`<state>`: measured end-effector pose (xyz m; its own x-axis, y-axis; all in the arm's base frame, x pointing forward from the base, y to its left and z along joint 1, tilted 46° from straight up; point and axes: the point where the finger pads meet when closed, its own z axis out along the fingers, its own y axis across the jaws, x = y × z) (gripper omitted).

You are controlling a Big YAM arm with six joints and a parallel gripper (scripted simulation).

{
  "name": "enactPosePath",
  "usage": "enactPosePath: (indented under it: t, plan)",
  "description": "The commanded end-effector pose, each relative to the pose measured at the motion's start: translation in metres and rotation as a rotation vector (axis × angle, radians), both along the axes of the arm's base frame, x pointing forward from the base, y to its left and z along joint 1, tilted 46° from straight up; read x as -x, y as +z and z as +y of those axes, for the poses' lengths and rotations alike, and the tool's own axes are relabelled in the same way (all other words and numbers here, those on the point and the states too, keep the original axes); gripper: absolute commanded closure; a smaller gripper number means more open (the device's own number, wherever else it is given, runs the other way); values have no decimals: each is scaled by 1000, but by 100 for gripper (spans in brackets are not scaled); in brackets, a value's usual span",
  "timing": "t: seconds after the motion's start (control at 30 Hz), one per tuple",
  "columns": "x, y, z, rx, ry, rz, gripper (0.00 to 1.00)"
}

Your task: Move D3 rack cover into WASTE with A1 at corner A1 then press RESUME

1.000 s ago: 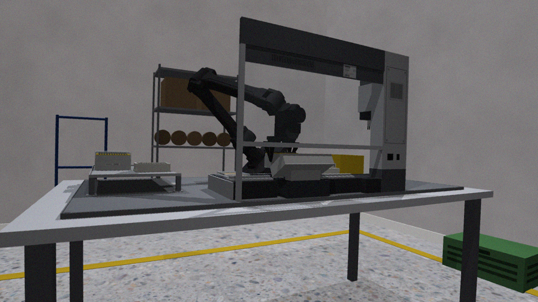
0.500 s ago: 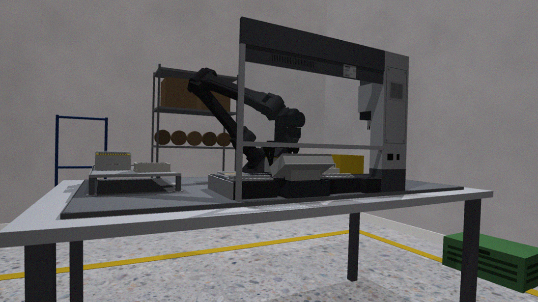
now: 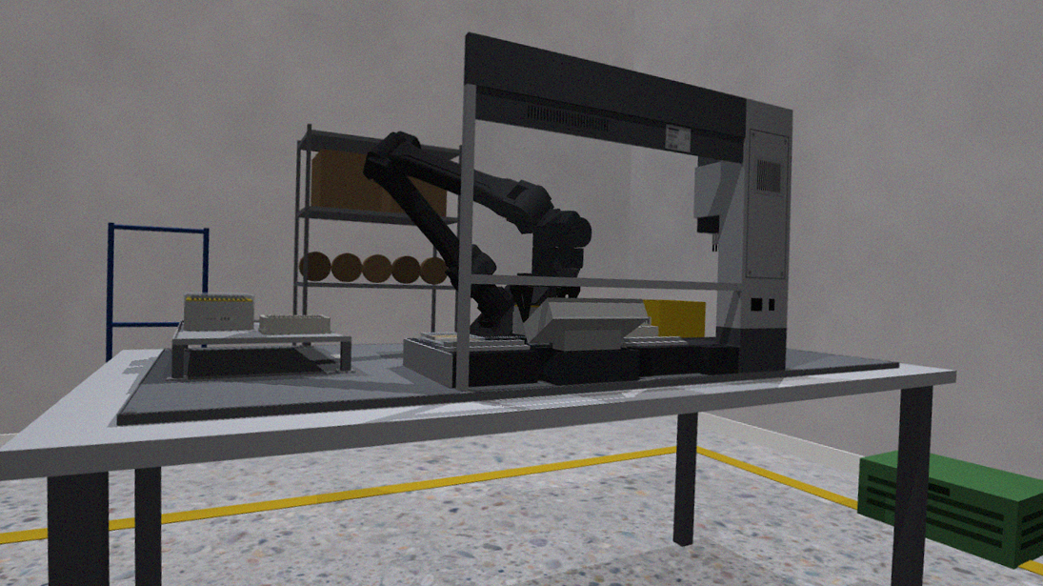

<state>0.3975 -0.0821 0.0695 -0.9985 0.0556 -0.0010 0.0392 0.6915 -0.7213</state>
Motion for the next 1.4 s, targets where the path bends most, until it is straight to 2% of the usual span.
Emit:
enactPosePath:
  t: [0.0, 0.77, 0.8, 0.83, 1.1, 1.13, 1.17, 1.37]
  plan:
    - [-12, 8, 4, -3, 10, -34, 100]
    - [-10, 7, 5, -3, 10, -34, 100]
    - [-6, 6, 11, -3, 26, -40, 100]
    - [-10, 7, 5, -3, 10, -34, 100]
    - [-10, 7, 5, -3, 10, -34, 100]
    - [-5, 6, 12, -3, 24, -43, 100]
    - [-10, 7, 5, -3, 10, -34, 100]
    - [-10, 7, 5, -3, 10, -34, 100]
